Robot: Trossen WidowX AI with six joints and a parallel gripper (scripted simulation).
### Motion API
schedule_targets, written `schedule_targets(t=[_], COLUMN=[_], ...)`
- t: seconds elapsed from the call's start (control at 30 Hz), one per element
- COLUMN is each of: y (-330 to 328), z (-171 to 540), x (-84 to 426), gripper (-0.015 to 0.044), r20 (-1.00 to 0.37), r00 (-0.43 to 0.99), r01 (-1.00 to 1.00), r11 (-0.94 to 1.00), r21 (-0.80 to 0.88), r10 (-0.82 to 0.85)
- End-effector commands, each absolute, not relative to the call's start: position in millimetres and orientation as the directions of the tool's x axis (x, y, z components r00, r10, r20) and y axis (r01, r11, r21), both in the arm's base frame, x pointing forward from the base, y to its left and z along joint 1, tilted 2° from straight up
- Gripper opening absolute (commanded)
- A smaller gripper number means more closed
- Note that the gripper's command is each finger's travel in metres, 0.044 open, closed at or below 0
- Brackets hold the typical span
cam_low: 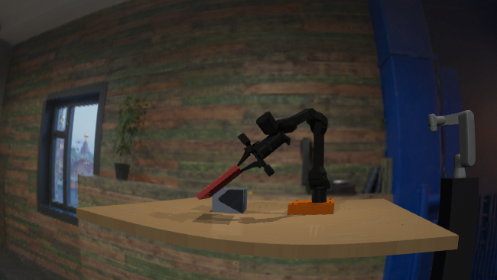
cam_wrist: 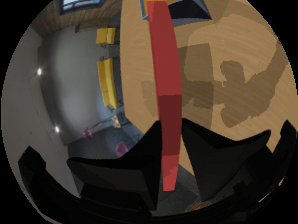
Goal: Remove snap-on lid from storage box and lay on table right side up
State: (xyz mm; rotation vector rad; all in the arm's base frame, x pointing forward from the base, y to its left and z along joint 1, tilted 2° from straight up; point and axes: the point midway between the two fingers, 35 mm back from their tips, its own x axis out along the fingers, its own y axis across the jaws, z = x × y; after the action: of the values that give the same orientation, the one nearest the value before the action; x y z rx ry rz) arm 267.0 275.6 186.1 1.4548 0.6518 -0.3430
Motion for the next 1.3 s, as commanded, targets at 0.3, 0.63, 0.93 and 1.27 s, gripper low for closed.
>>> schedule_targets(t=[0.3,0.63,0.93,1.27], y=[275,275,275,275], z=[173,165,158,150], x=[267,268,268,269], gripper=[0.0000,0.0000,0.0000,0.0000], r20=[-0.600,-0.600,-0.600,-0.600], r00=[0.783,0.783,0.783,0.783], r01=[0.588,0.588,0.588,0.588], r11=[0.116,0.116,0.116,0.116], r21=[0.800,0.800,0.800,0.800], r10=[0.165,0.165,0.165,0.165])
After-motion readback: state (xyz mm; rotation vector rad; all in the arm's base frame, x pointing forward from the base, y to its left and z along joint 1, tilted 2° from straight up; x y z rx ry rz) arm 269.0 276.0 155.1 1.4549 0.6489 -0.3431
